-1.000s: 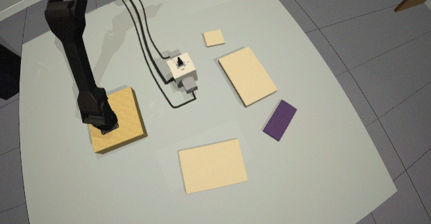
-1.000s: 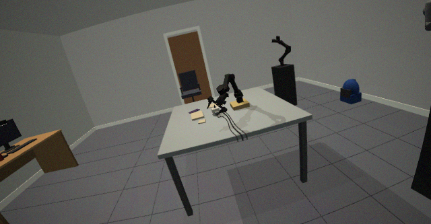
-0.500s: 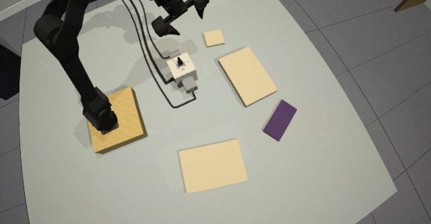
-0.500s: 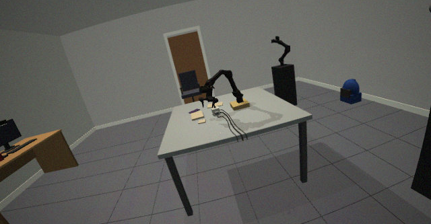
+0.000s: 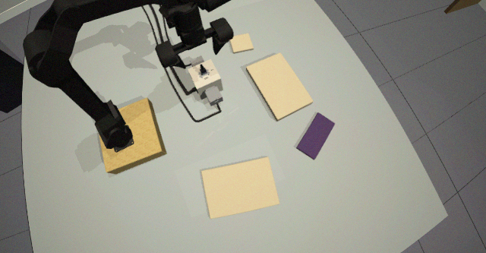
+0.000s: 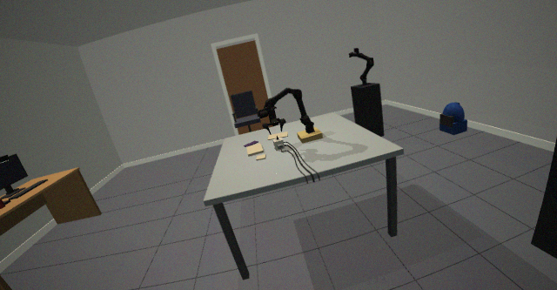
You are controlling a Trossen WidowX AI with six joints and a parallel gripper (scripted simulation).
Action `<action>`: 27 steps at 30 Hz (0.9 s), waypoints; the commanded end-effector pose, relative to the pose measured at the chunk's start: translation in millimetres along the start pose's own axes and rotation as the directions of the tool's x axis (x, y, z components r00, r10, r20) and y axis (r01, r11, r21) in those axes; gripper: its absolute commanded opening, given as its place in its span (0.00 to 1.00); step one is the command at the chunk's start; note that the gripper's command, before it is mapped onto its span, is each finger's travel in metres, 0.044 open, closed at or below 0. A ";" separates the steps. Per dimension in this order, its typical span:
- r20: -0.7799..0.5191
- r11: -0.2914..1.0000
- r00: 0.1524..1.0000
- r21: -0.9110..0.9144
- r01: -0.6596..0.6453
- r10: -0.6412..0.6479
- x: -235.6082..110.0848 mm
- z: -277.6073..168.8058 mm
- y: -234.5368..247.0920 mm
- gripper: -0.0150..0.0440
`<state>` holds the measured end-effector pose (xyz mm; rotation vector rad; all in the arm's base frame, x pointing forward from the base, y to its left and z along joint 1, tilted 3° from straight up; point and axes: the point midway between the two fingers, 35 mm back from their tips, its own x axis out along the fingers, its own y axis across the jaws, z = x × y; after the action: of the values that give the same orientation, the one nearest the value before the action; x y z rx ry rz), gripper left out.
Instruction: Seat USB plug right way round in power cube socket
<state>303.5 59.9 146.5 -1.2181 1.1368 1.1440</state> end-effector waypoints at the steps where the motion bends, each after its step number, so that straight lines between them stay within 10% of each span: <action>1: 0.004 1.000 1.000 -0.004 -0.004 0.004 1.5 -0.2 1.2 1.00; 27: 0.004 1.000 1.000 -0.004 -0.004 0.004 27.4 0.0 1.2 1.00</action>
<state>304.4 59.8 122.2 -1.2158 1.1393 1.1464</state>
